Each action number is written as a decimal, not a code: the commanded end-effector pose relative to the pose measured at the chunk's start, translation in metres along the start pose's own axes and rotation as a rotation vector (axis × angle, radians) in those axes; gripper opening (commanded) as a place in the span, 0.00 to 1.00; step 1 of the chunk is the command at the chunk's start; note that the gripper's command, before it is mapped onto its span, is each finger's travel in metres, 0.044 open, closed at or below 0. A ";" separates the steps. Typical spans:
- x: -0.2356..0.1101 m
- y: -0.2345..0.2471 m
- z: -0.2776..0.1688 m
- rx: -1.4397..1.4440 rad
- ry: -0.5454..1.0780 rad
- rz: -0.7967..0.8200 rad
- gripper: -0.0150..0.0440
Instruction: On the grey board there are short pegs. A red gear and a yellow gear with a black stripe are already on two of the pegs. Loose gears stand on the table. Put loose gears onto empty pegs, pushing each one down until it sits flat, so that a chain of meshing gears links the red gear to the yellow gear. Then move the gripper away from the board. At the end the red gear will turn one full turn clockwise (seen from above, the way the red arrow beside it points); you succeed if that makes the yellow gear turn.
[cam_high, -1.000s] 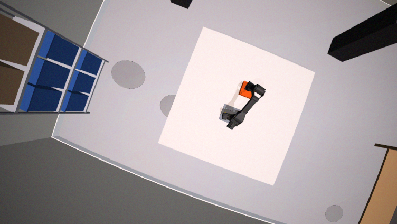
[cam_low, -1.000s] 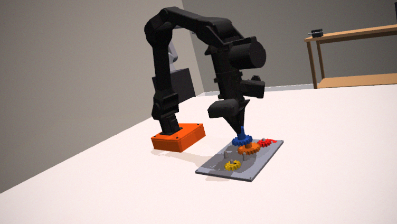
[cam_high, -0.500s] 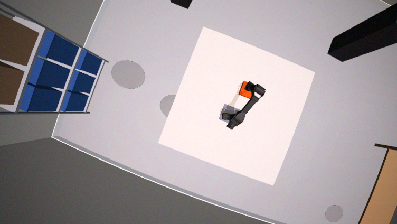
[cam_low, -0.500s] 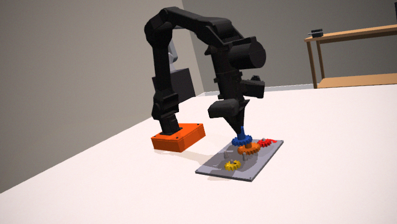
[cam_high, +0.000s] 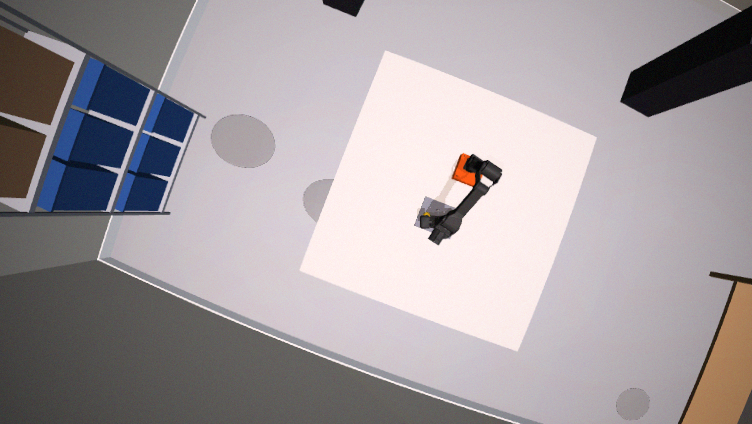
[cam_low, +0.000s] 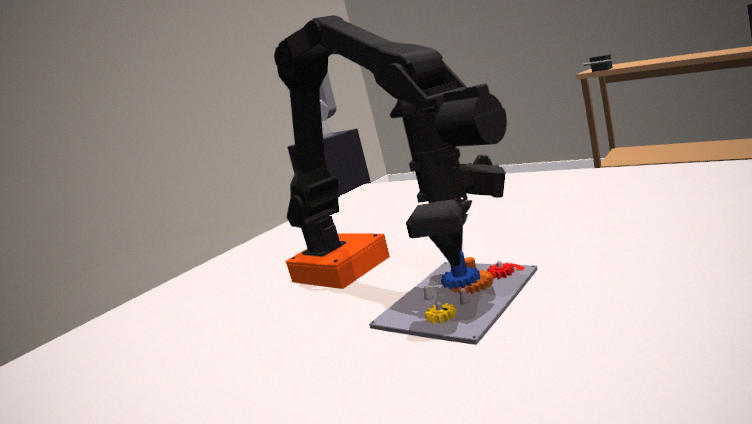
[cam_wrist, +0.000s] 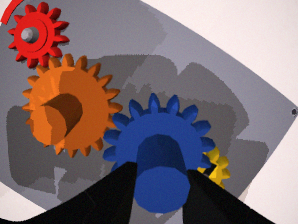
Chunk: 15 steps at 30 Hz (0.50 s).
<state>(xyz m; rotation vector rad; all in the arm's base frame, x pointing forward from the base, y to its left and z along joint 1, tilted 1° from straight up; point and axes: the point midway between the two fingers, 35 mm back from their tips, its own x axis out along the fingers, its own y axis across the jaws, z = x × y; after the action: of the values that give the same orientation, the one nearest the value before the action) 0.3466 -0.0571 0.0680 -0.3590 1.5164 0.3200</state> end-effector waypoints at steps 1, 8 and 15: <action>0.007 -0.001 -0.001 -0.001 0.004 -0.001 0.25; 0.017 0.000 0.000 0.108 0.004 -0.001 0.25; 0.028 0.000 -0.001 0.251 0.004 -0.001 0.25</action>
<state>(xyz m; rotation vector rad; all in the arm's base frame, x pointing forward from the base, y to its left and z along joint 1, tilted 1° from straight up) 0.3475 -0.0574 0.0457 -0.2066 1.5324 0.1710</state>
